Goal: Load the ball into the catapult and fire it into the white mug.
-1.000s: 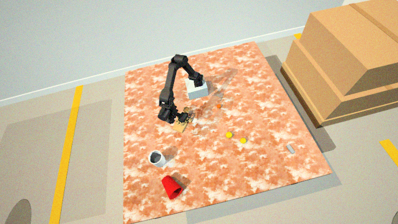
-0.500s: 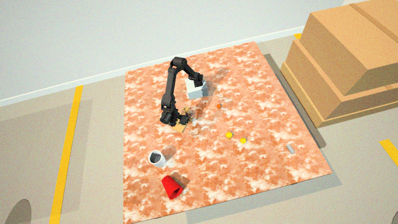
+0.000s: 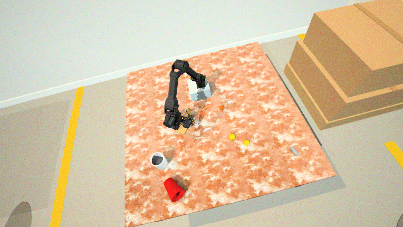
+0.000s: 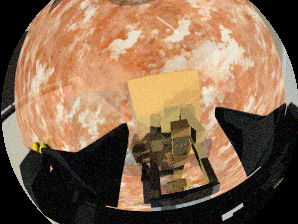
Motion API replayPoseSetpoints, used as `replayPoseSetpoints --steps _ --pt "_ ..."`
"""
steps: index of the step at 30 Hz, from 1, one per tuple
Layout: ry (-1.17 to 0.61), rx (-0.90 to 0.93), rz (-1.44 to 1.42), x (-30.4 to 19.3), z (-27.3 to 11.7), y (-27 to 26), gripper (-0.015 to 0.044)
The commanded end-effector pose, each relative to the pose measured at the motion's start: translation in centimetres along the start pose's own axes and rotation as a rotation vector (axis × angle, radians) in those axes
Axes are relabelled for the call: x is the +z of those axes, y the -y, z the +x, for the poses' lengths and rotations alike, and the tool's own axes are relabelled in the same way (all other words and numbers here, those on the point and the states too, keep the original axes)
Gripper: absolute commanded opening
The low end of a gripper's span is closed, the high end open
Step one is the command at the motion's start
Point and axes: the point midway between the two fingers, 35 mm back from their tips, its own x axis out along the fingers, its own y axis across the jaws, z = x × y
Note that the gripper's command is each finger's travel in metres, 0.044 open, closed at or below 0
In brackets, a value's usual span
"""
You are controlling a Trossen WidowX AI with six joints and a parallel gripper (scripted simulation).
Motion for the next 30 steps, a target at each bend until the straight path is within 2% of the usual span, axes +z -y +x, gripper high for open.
replayPoseSetpoints --steps 1,8,19,25,27,29,30 --pt "0.0 0.002 -0.006 -0.1 0.6 0.0 0.044" --pt "0.0 0.002 -0.007 -0.1 1.6 0.0 0.044" --pt "-0.001 0.0 0.0 -0.1 1.3 0.0 0.0151" --pt "-0.001 0.0 0.0 -0.1 1.3 0.0 0.0111" --pt "0.0 0.0 0.0 0.0 0.2 0.0 0.0059" --pt "0.0 0.0 0.0 0.0 -2.6 0.0 0.0006" --pt "0.0 0.0 0.0 0.0 -3.4 0.0 0.0"
